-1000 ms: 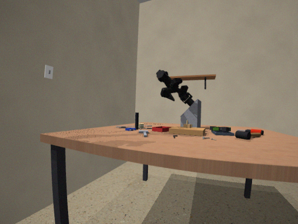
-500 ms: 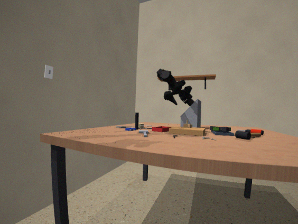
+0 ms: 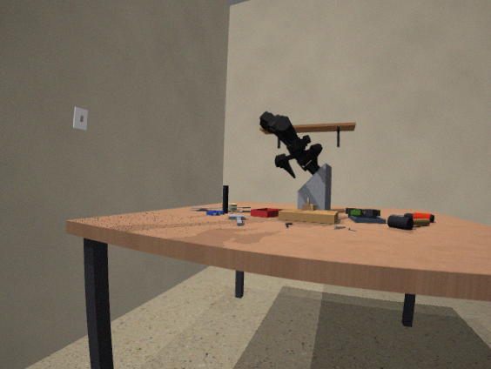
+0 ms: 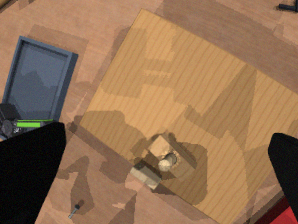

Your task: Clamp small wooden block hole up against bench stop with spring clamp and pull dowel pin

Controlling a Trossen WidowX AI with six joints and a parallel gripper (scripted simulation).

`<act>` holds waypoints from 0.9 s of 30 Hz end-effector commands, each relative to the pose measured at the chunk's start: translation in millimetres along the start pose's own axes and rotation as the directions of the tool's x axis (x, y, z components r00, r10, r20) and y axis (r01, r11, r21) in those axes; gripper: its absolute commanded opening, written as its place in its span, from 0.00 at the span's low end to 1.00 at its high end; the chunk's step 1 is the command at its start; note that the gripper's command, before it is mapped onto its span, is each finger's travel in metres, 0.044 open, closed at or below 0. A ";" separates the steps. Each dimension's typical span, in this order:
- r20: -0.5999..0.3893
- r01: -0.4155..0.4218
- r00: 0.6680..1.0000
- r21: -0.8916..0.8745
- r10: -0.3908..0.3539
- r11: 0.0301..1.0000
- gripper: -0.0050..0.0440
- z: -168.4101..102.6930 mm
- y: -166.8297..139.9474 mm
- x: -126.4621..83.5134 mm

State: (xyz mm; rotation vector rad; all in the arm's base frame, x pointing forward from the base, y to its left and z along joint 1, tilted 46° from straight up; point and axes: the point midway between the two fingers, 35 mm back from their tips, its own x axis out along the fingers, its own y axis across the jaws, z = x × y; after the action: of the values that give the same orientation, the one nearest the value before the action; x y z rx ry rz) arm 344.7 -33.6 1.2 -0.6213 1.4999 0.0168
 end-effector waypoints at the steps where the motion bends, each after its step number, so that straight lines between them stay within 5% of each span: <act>1: -0.025 0.014 1.000 0.028 -0.014 1.000 1.00 -0.2 1.2 3.6; 27: -0.225 0.228 0.959 0.250 -0.173 0.941 1.00 -14.0 17.5 25.7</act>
State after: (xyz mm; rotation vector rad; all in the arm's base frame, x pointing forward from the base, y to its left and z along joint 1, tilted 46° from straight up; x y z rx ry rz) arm 328.3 -33.8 -24.5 -0.5595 1.5868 -0.3741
